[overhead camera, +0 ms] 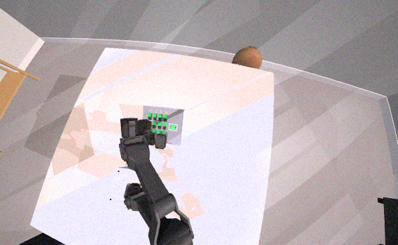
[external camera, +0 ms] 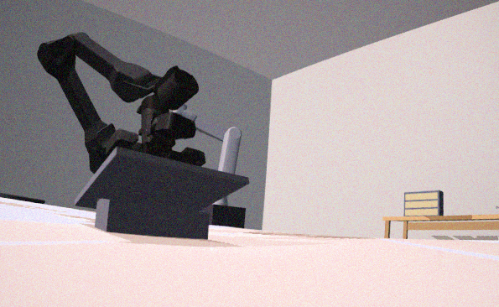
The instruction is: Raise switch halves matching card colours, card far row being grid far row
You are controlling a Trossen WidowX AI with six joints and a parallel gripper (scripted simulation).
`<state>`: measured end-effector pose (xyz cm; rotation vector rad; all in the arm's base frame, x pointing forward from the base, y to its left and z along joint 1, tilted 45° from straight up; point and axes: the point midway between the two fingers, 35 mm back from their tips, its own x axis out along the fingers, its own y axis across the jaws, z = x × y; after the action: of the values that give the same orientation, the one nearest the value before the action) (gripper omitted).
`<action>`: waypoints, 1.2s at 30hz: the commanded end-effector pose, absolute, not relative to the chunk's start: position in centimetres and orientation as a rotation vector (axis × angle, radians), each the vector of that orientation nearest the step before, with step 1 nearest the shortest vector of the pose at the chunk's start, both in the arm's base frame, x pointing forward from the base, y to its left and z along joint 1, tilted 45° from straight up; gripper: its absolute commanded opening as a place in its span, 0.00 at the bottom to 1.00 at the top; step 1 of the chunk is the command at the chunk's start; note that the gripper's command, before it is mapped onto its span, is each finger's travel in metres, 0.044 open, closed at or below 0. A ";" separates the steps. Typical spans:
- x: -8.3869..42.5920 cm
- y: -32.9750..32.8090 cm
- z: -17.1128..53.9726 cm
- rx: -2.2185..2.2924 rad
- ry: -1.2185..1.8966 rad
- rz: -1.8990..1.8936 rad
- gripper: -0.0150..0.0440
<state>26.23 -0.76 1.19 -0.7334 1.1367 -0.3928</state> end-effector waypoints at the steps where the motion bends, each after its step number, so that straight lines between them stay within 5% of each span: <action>1: 26.2 -0.8 1.1 -0.737 1.138 -0.388 0.25; 36: 24.1 3.2 5.3 -0.732 1.165 -0.396 0.25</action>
<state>24.45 2.63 4.39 -0.7418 1.1639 -0.3887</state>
